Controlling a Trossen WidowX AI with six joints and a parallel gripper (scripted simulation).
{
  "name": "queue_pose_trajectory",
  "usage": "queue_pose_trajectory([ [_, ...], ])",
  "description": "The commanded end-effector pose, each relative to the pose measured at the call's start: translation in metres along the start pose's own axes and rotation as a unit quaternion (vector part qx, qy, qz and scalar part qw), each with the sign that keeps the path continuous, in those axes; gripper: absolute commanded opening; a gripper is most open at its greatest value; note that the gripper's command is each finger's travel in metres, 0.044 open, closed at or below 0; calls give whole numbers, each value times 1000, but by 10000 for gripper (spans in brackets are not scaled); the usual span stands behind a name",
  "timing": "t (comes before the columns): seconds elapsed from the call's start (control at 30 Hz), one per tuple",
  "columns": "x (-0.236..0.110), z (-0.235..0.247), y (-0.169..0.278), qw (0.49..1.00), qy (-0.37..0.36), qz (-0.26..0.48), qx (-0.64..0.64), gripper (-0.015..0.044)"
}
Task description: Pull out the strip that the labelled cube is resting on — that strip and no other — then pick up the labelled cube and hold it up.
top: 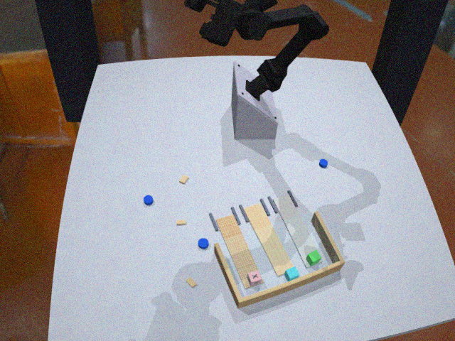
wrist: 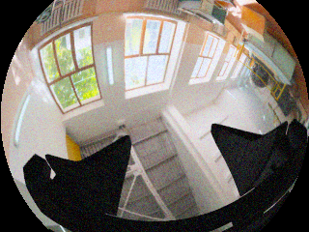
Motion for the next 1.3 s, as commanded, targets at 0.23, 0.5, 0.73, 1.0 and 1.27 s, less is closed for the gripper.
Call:
queue_pose_trajectory([
  [0.23, -23, -42, -78, 922, -9, -130, 364, 400],
  [0.5, -63, -82, -145, 720, -93, -235, 646, 400],
  [0.73, -101, -107, -187, 523, -190, -279, 783, 400],
  [1.0, -154, -133, -227, 265, -325, -284, 862, 400],
  [1.27, -215, -153, -259, 4, -467, -229, 854, 400],
])
Point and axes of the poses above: the point midway between the two fingers, 35 mm back from their tips, its own x axis out along the fingers, its own z axis across the jaws, y = z × x, the point moved 5 cm from there along -x, back along the fingers, and after that the axes turned 9 degrees about x, right-handed, at the moved point
